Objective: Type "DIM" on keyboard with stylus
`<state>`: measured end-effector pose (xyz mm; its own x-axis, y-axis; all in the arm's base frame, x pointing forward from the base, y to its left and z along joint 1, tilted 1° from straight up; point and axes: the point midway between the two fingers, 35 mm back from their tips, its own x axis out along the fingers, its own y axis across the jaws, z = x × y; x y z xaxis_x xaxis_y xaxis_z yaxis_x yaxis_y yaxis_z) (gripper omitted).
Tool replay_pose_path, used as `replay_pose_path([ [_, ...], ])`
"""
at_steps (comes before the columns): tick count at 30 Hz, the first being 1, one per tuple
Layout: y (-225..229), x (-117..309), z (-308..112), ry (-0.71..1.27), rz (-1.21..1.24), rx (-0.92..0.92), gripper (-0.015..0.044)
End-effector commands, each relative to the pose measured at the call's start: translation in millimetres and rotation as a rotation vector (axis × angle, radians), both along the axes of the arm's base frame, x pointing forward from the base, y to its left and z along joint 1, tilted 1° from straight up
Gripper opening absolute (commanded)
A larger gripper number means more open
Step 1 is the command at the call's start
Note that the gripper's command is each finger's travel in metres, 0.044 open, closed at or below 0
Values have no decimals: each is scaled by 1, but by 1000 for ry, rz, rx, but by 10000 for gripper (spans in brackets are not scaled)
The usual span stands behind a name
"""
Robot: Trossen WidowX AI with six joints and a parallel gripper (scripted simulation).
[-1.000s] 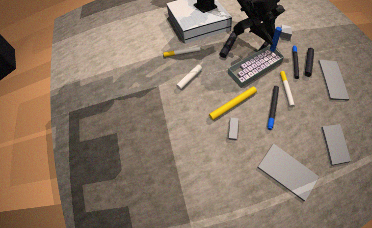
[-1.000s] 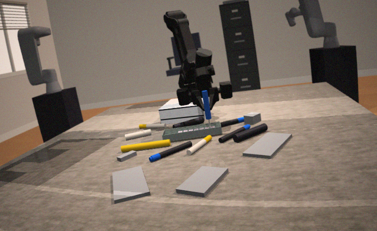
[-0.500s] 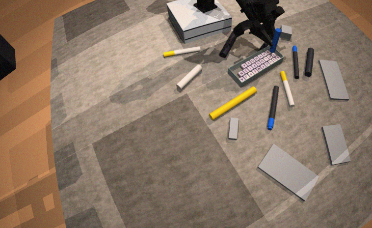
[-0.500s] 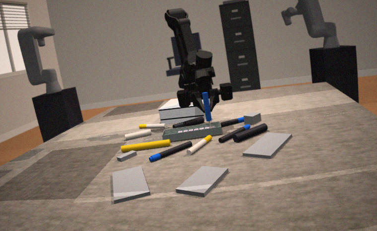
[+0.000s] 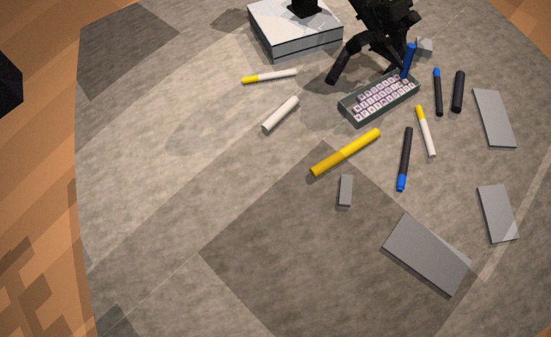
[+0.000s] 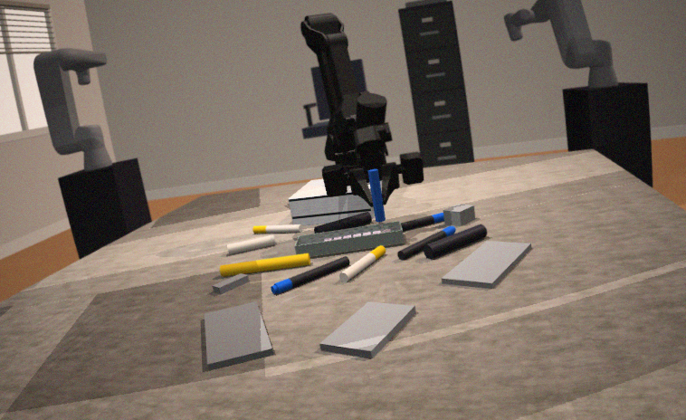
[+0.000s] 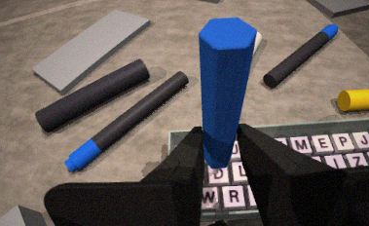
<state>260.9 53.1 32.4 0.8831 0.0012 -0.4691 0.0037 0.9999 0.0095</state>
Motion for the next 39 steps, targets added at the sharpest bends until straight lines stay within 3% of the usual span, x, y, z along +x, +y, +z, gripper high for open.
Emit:
replay_pose_path([
  [1,-1,-1,0,3,-7,0,81],
  [33,-2,-2,35,7,-9,-2,84],
  [39,-43,3,44,18,-295,14,44],
])
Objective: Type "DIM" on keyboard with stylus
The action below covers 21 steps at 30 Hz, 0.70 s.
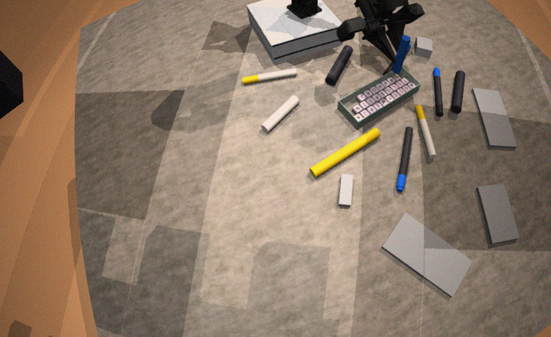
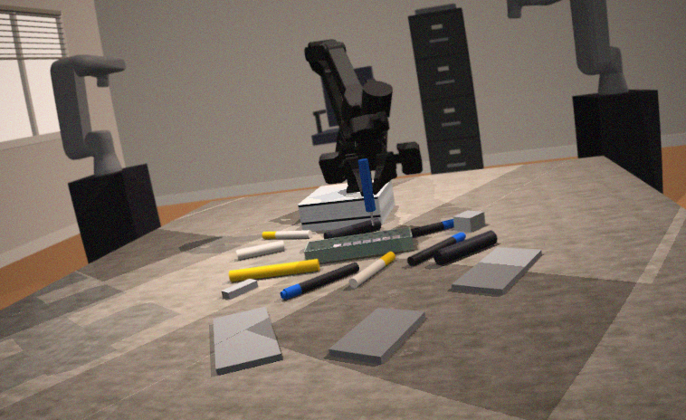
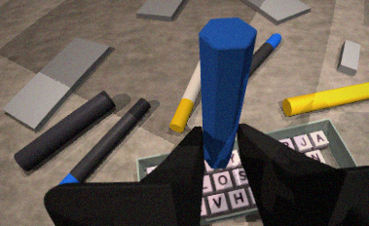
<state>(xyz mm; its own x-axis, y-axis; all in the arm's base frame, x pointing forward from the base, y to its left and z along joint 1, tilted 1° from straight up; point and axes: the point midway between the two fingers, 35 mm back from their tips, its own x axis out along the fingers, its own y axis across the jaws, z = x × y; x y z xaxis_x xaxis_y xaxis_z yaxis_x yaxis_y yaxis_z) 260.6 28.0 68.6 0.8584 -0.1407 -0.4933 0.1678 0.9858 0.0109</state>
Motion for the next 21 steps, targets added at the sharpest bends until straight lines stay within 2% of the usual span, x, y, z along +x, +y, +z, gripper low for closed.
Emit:
replay_pose_path([
  [1,-26,3,10,-11,-184,8,38],
  [5,-51,1,19,-24,-358,6,11],
  [21,-52,1,16,-25,-366,6,0],
])
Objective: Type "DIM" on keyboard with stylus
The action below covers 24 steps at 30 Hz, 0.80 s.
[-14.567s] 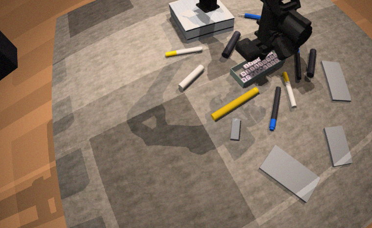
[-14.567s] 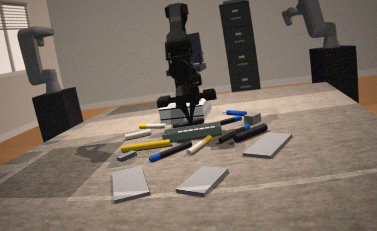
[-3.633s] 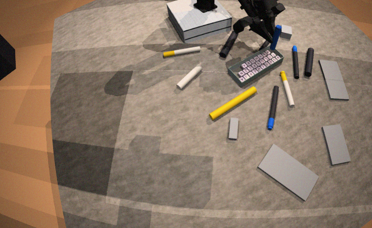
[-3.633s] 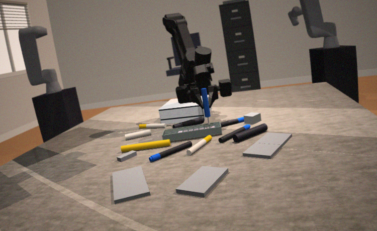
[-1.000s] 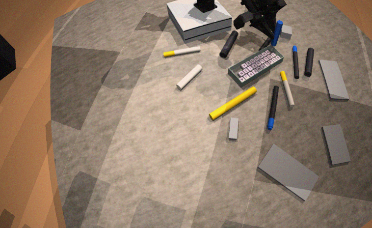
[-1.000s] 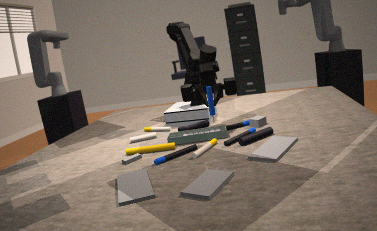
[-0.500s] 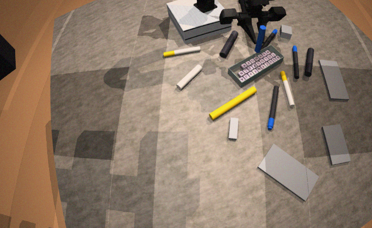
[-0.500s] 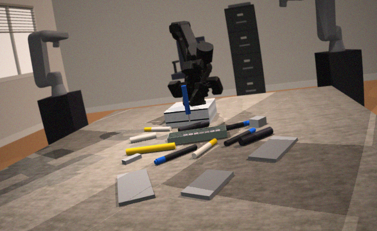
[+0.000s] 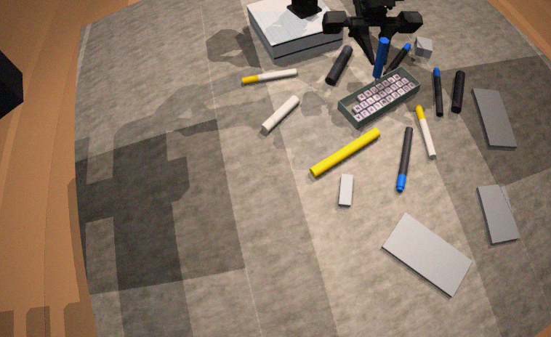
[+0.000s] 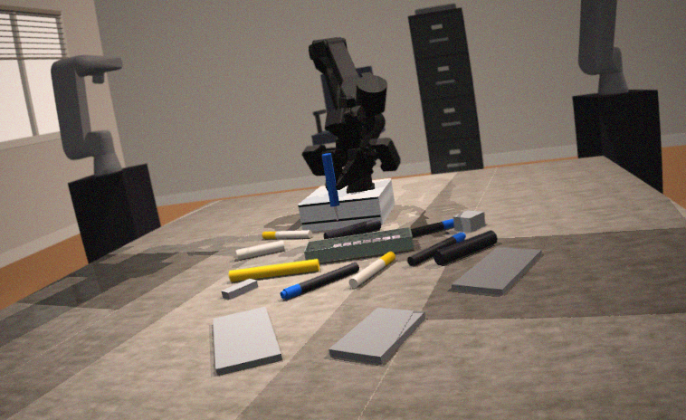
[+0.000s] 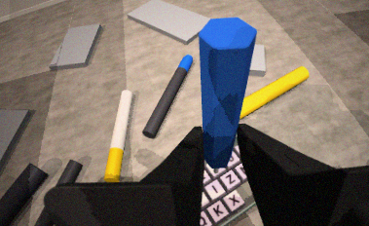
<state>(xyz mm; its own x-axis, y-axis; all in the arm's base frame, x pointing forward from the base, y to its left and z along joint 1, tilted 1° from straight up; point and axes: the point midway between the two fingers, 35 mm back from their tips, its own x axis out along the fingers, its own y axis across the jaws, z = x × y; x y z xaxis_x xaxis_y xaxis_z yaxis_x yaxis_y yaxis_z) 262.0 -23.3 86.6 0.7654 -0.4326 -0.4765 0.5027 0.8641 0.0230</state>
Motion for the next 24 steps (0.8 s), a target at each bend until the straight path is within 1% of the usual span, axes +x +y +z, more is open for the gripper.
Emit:
replay_pose_path([
  [1,-1,0,-4,-3,-7,0,0],
  [18,-1,1,-33,-2,-7,0,0],
  [24,-1,1,-34,-2,-7,0,0],
])
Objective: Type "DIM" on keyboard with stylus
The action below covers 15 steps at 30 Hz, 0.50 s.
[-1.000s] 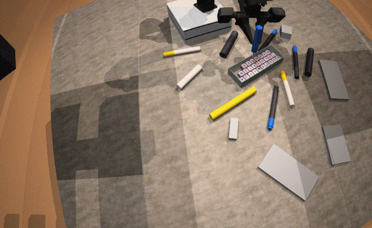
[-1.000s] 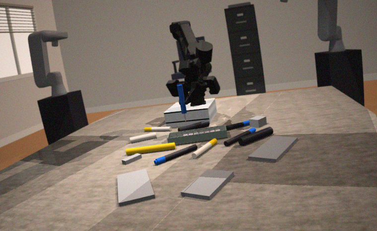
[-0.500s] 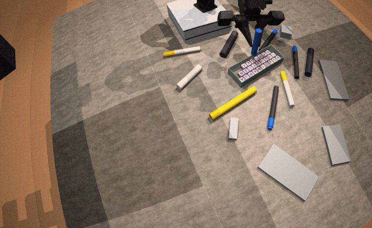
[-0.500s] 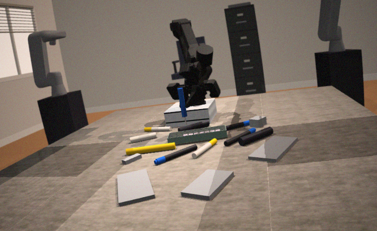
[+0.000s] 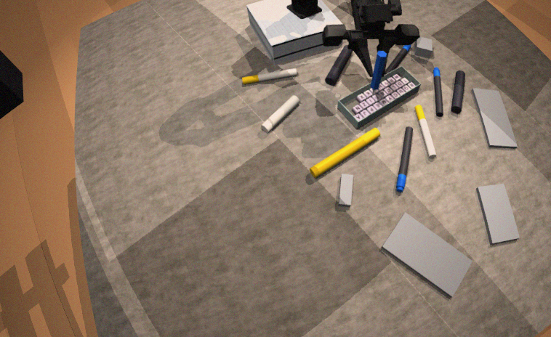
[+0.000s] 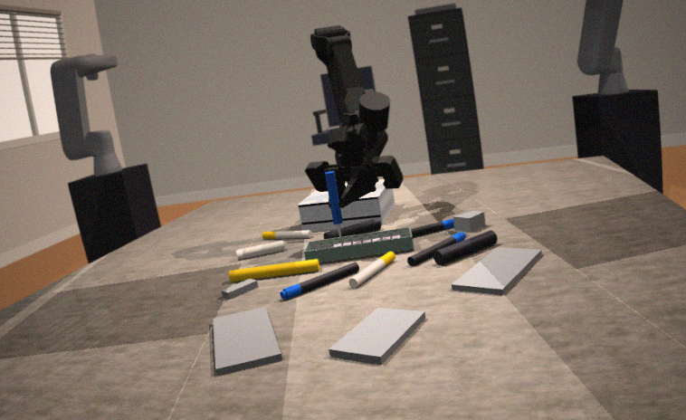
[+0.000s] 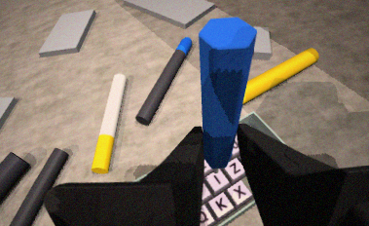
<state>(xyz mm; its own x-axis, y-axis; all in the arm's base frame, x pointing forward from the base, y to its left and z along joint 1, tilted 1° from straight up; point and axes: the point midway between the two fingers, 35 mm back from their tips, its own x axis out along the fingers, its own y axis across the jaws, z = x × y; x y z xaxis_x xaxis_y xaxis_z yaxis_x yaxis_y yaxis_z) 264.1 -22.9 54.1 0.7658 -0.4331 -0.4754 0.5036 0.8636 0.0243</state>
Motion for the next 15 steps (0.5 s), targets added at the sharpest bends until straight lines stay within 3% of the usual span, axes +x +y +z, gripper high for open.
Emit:
replay_pose_path([
  [1,-1,-1,-2,0,-6,0,0],
  [4,-1,-1,-2,0,-6,0,0],
  [7,-2,-2,-3,0,-6,0,79],
  [15,-2,-2,-6,0,-6,0,81],
])
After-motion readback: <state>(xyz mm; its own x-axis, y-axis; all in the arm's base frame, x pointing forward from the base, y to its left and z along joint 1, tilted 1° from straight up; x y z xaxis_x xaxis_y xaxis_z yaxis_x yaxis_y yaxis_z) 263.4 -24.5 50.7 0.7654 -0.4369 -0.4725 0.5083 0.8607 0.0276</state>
